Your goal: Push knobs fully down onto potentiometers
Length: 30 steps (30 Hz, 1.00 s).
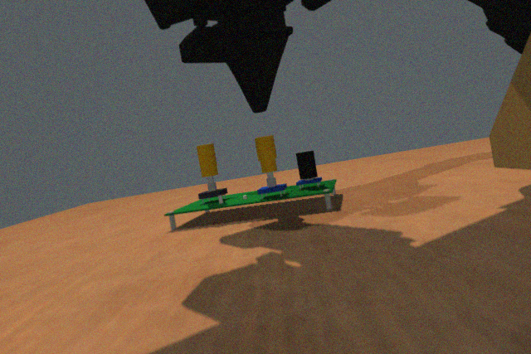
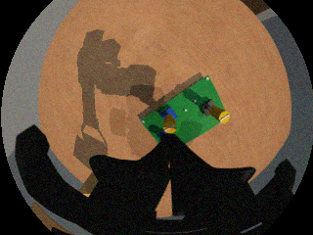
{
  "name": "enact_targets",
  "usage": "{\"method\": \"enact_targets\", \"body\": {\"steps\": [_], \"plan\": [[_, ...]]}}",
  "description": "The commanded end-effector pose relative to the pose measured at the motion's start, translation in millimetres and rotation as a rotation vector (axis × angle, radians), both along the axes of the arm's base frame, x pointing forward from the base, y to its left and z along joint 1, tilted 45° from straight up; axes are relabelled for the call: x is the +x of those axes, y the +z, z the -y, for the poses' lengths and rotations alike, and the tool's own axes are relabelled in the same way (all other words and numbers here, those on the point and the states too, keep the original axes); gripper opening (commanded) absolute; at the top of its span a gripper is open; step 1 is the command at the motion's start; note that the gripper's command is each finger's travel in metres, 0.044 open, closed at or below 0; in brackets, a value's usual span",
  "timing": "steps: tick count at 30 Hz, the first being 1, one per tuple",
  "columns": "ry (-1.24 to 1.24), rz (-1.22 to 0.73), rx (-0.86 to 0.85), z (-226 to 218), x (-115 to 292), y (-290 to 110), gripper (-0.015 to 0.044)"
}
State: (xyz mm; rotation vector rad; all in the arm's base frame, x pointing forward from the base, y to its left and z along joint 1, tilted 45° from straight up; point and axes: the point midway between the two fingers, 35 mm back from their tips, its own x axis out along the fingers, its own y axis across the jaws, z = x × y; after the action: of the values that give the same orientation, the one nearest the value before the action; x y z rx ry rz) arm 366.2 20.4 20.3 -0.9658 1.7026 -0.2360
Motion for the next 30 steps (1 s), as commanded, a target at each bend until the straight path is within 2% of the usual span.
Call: {"method": "enact_targets", "body": {"steps": [1, 30], "plan": [[0.006, -0.002, -0.005, 3, 0, -3, 0.0], [0.006, -0.002, -0.005, 16, -1, -15, 0.0]]}}
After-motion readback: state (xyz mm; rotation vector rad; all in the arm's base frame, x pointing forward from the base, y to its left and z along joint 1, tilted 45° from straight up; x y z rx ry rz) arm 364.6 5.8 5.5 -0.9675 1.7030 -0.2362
